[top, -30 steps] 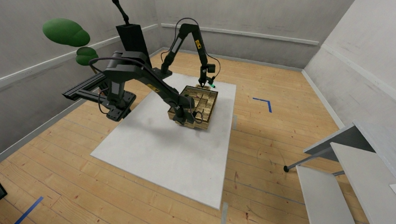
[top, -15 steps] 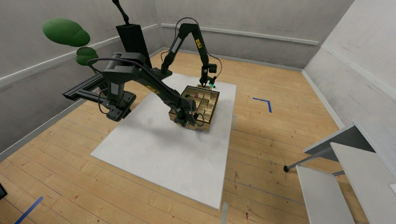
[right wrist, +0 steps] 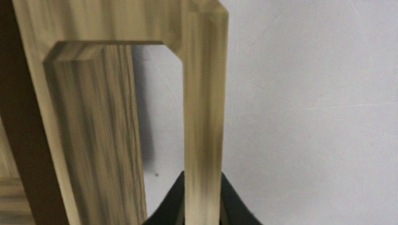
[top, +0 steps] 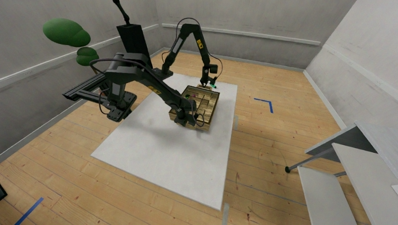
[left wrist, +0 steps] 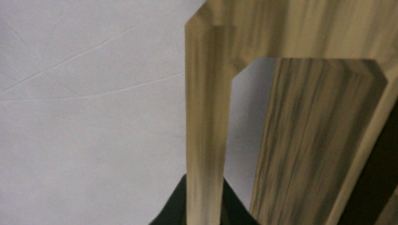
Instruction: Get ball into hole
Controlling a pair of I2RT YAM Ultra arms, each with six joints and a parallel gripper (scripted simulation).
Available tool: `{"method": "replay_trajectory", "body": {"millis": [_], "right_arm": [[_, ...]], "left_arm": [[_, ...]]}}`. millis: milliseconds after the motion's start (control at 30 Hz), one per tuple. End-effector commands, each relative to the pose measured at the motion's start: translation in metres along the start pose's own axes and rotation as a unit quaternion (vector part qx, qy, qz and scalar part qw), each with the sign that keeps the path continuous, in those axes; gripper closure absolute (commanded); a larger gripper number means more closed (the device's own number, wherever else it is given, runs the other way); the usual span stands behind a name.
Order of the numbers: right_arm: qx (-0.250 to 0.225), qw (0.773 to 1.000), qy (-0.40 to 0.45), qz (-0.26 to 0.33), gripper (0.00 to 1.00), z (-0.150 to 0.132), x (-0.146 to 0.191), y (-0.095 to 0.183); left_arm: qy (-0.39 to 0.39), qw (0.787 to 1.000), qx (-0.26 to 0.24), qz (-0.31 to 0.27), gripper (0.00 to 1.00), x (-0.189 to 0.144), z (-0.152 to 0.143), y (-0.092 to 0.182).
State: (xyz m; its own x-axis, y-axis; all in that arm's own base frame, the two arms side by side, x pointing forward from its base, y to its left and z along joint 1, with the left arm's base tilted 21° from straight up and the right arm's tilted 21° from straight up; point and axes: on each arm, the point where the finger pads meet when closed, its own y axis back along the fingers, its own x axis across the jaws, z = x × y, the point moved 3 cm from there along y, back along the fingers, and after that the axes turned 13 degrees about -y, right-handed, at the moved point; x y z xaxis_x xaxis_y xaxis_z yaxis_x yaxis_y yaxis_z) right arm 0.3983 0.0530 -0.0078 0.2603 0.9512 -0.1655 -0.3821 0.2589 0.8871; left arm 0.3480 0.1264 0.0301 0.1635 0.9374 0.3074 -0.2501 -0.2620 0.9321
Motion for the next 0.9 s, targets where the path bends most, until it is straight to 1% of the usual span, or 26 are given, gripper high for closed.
{"method": "replay_trajectory", "body": {"millis": [0, 133, 167, 200, 300, 333, 367, 400, 433, 467, 500, 533, 600, 667, 700, 733, 767, 800, 867], "right_arm": [[-0.049, 0.999, -0.003, -0.007, 1.00, 0.032, 0.014, 0.036], [-0.064, 0.998, -0.001, 0.001, 1.00, 0.038, 0.018, 0.038], [-0.077, 0.997, 0.001, 0.009, 1.00, 0.044, 0.022, 0.040], [-0.075, 0.997, 0.002, 0.010, 1.00, 0.044, 0.022, 0.040], [-0.074, 0.997, 0.002, 0.010, 1.00, 0.042, 0.022, 0.040], [-0.078, 0.997, 0.002, 0.013, 1.00, 0.041, 0.022, 0.036], [-0.045, 0.999, 0.000, -0.008, 1.00, 0.032, 0.016, 0.041], [-0.086, 0.996, 0.002, 0.024, 1.00, 0.045, 0.024, 0.038], [-0.071, 0.997, 0.011, 0.017, 1.00, 0.026, 0.018, 0.027], [-0.064, 0.998, 0.011, 0.027, 1.00, 0.025, 0.021, 0.027], [-0.068, 0.997, 0.010, 0.033, 1.00, 0.026, 0.022, 0.026], [-0.070, 0.997, 0.009, 0.035, 1.00, 0.026, 0.020, 0.027], [-0.083, 0.996, 0.006, 0.021, 1.00, 0.028, 0.015, 0.027], [-0.079, 0.996, 0.007, 0.043, 1.00, 0.031, 0.020, 0.026], [-0.087, 0.995, 0.003, 0.045, 1.00, 0.038, 0.021, 0.029], [-0.083, 0.996, 0.002, 0.035, 1.00, 0.040, 0.018, 0.031], [-0.061, 0.998, 0.008, 0.023, 1.00, 0.033, 0.014, 0.031], [-0.080, 0.996, 0.001, 0.028, 1.00, 0.040, 0.016, 0.031], [-0.080, 0.996, 0.001, 0.028, 1.00, 0.040, 0.016, 0.031]], "left_arm": [[-0.010, 0.999, -0.050, -0.010, 1.00, 0.007, 0.028, 0.017], [-0.011, 0.997, -0.079, 0.003, 1.00, 0.011, 0.039, 0.023], [-0.009, 0.997, -0.077, 0.005, 1.00, 0.012, 0.039, 0.024], [-0.010, 0.998, -0.068, 0.002, 1.00, 0.011, 0.036, 0.024], [-0.009, 0.997, -0.074, 0.006, 1.00, 0.012, 0.038, 0.025], [-0.008, 0.997, -0.072, 0.006, 1.00, 0.010, 0.033, 0.020], [-0.013, 0.999, -0.045, -0.014, 1.00, 0.005, 0.028, 0.022], [-0.009, 0.998, -0.061, 0.006, 1.00, 0.003, 0.024, 0.018], [-0.010, 0.998, -0.065, 0.008, 1.00, 0.002, 0.023, 0.017], [-0.008, 0.998, -0.061, 0.008, 1.00, 0.002, 0.023, 0.018], [0.001, 0.998, -0.055, 0.021, 1.00, 0.004, 0.019, 0.019], [0.000, 0.998, -0.056, 0.018, 1.00, 0.002, 0.018, 0.019], [-0.012, 0.997, -0.077, 0.013, 1.00, 0.000, 0.022, 0.020], [0.003, 0.997, -0.068, 0.033, 1.00, 0.005, 0.023, 0.026], [0.005, 0.997, -0.076, 0.032, 1.00, 0.007, 0.029, 0.030], [0.001, 0.998, -0.064, 0.018, 1.00, 0.003, 0.025, 0.030], [0.000, 0.999, -0.054, 0.011, 1.00, 0.002, 0.024, 0.030], [0.000, 0.998, -0.064, 0.015, 1.00, 0.002, 0.027, 0.030], [0.000, 0.998, -0.064, 0.015, 1.00, 0.002, 0.027, 0.030]]}}
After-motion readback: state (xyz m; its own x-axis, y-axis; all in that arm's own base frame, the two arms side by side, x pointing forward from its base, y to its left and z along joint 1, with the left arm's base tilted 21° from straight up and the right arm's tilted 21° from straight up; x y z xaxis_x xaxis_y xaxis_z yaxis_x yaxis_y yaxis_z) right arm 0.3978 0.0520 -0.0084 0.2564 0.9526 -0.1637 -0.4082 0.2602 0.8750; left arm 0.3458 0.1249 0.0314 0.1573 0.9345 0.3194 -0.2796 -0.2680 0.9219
